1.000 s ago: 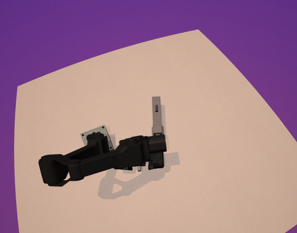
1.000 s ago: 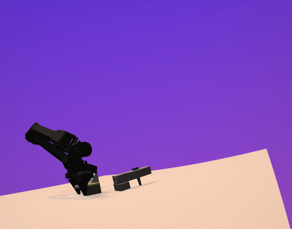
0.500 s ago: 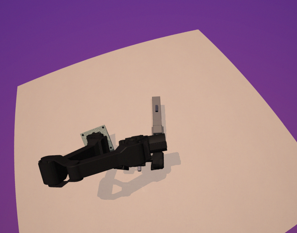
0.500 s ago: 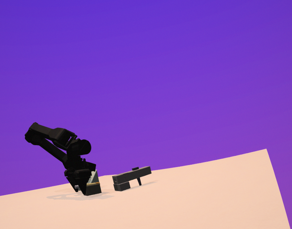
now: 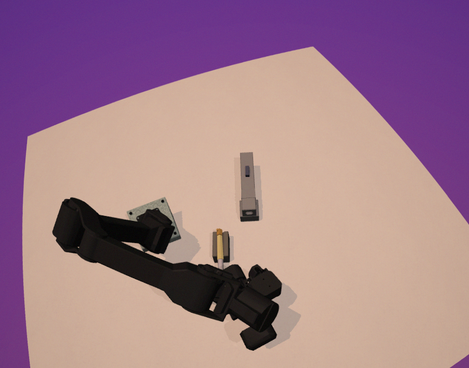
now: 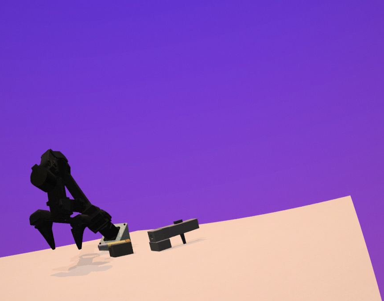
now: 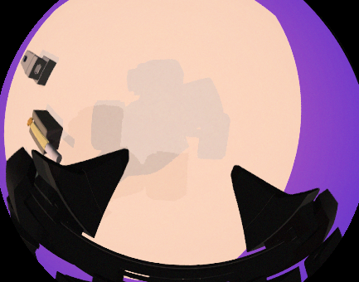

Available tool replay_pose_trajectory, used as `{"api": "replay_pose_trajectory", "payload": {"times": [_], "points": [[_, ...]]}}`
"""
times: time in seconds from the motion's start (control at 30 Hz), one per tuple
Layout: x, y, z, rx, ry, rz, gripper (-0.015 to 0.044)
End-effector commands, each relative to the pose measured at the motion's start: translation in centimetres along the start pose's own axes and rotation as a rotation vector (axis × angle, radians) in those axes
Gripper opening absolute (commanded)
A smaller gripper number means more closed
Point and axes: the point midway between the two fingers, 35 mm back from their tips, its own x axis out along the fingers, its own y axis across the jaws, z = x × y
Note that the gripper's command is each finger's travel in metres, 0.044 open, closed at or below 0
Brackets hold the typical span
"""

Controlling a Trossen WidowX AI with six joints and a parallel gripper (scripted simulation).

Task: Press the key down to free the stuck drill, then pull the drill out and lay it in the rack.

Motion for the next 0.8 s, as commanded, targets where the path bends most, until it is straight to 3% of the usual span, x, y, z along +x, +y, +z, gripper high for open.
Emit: {"api": "replay_pose_trajectory", "payload": {"times": [0.0,0.4,0.77], "points": [[-3.1,-6.8,-1.1,0.333,-0.104,-0.178,0.0440],[-15.1,-18.9,-4.3,0.783,-0.392,-0.606,0.0440],[-29.8,-23.4,-2.1,0.768,-0.644,-0.945,0.0440]]}}
